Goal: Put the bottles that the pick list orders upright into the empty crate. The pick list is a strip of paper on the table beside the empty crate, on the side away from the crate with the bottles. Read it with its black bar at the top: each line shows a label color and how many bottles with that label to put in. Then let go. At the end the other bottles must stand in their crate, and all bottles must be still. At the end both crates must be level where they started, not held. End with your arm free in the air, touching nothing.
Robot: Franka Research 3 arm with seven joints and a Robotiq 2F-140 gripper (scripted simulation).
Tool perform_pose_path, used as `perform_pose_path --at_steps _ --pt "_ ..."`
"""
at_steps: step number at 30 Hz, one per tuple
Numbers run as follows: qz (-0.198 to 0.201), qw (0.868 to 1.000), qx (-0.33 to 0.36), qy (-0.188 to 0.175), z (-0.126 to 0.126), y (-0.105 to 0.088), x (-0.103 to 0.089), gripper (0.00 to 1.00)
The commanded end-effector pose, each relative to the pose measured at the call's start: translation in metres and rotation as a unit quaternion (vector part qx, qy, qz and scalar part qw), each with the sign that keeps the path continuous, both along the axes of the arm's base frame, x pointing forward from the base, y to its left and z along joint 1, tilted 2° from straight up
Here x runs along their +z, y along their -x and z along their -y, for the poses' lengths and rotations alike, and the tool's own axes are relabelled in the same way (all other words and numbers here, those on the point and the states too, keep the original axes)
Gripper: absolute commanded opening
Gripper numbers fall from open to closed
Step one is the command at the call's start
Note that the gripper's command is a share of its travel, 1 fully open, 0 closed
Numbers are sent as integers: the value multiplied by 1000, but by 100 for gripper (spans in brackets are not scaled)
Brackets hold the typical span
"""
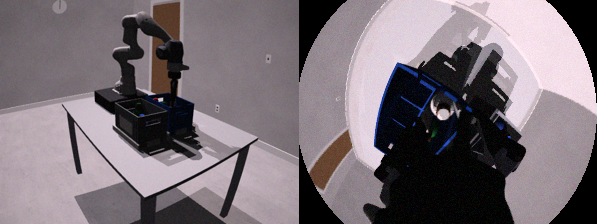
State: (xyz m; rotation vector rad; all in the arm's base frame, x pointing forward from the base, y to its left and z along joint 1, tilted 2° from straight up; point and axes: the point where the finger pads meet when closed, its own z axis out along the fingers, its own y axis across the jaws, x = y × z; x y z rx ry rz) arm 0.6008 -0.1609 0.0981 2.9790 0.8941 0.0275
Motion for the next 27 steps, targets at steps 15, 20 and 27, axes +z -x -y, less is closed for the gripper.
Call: perform_pose_path --at_steps 15,20,27 --pt "3 1000 -1 2 2 -2 3 38" --pt "3 1000 -1 2 2 -1 16 38" --pt "3 1000 -1 2 1 -1 29 38"
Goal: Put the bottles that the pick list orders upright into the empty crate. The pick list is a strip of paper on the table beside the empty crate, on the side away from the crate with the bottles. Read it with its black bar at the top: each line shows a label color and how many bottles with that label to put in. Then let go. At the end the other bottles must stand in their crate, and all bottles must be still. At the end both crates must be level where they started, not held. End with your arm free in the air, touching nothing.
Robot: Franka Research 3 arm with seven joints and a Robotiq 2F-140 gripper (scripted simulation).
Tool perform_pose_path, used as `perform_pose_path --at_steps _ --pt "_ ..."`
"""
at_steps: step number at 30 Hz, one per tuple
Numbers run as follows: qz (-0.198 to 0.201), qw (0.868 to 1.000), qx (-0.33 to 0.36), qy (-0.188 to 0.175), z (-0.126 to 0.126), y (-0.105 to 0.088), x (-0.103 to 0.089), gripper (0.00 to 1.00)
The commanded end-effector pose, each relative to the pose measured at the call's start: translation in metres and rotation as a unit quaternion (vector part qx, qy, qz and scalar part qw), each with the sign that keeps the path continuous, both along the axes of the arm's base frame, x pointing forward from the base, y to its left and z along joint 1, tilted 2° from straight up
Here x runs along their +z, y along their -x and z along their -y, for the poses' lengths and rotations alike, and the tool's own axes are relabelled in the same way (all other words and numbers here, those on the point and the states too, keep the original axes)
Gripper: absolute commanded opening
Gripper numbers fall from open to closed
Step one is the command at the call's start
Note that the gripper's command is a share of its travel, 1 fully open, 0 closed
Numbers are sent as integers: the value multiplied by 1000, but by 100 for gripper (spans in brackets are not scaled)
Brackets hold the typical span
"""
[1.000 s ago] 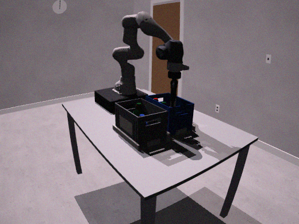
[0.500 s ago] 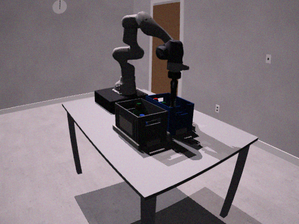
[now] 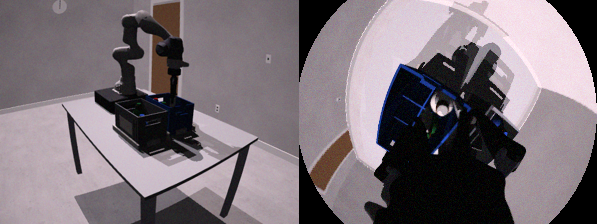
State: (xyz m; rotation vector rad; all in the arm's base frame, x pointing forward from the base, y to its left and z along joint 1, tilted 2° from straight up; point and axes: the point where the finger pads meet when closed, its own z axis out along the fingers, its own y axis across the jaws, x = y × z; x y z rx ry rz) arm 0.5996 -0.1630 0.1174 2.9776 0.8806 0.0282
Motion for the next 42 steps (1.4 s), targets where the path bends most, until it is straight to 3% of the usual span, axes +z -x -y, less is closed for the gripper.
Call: perform_pose_path --at_steps 1,23,42 --pt "2 1000 3 0 -1 -2 13 38" --pt "2 1000 3 0 -2 0 66 38" --pt "2 1000 3 0 -2 0 66 38"
